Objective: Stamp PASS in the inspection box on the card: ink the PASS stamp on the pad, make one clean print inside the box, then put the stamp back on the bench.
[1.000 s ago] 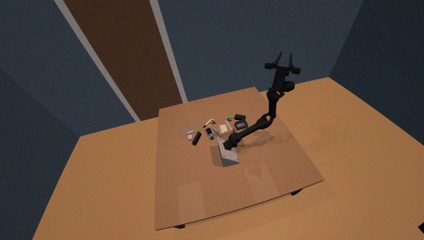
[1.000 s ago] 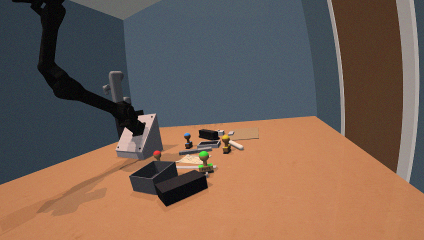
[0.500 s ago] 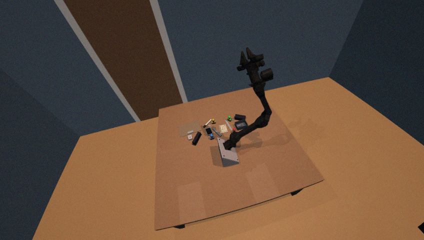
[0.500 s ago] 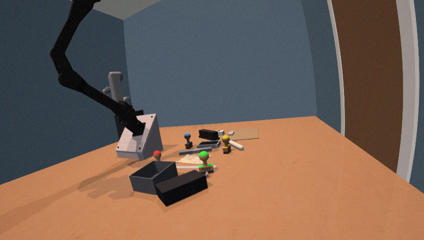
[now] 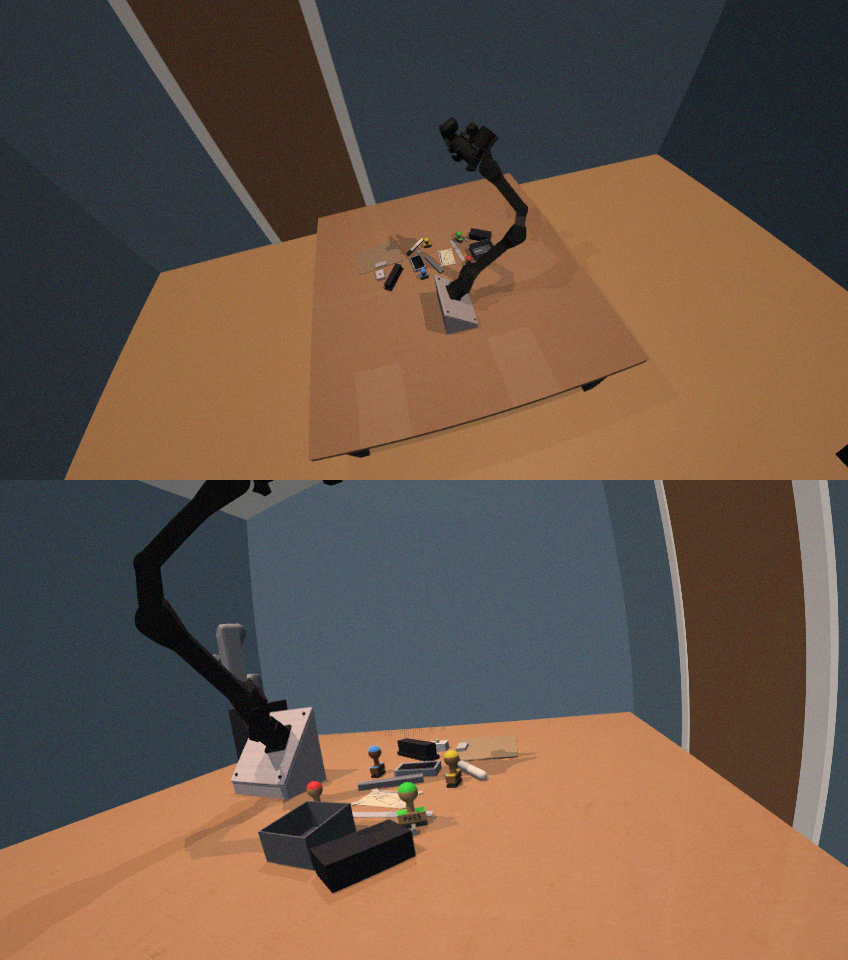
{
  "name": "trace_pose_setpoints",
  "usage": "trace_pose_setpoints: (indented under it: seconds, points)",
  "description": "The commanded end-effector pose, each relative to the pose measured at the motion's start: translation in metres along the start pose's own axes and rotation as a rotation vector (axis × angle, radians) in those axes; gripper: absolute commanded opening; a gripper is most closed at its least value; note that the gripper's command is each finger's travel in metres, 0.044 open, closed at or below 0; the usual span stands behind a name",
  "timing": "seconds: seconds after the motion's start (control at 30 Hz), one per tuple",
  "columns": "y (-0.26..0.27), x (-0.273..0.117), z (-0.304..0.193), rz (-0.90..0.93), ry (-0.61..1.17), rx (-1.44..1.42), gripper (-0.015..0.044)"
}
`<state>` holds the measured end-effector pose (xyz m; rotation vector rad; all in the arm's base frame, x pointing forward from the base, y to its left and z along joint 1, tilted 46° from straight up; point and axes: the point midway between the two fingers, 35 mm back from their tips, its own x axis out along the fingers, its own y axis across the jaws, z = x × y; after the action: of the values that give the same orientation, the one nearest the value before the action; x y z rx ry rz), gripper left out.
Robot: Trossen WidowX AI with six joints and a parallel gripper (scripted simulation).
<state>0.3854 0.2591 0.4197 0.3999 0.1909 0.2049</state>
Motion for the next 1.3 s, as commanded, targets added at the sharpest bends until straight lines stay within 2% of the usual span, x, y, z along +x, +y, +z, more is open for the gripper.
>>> trace_pose_setpoints:
  seconds: [0.0,0.2,0.43,0.63,0.87,0.97,1.27]
  points:
    - [-0.059,0.027,-0.023,-0.189,0.08,-0.119,0.0222]
    - [-0.156,0.049,-0.054,-0.469,0.24,-0.284,0.0222]
    - [-0.273,0.045,-0.09,-0.777,0.507,-0.442,0.0222]
    - [-0.366,0.014,-0.117,-1.001,0.793,-0.54,0.0222]
    - [-0.454,-0.047,-0.142,-1.189,1.191,-0.605,0.0222]
    - [-0.468,-0.063,-0.146,-1.214,1.276,-0.61,0.0222]
    - [-0.47,-0.063,-0.147,-1.214,1.276,-0.61,0.0222]
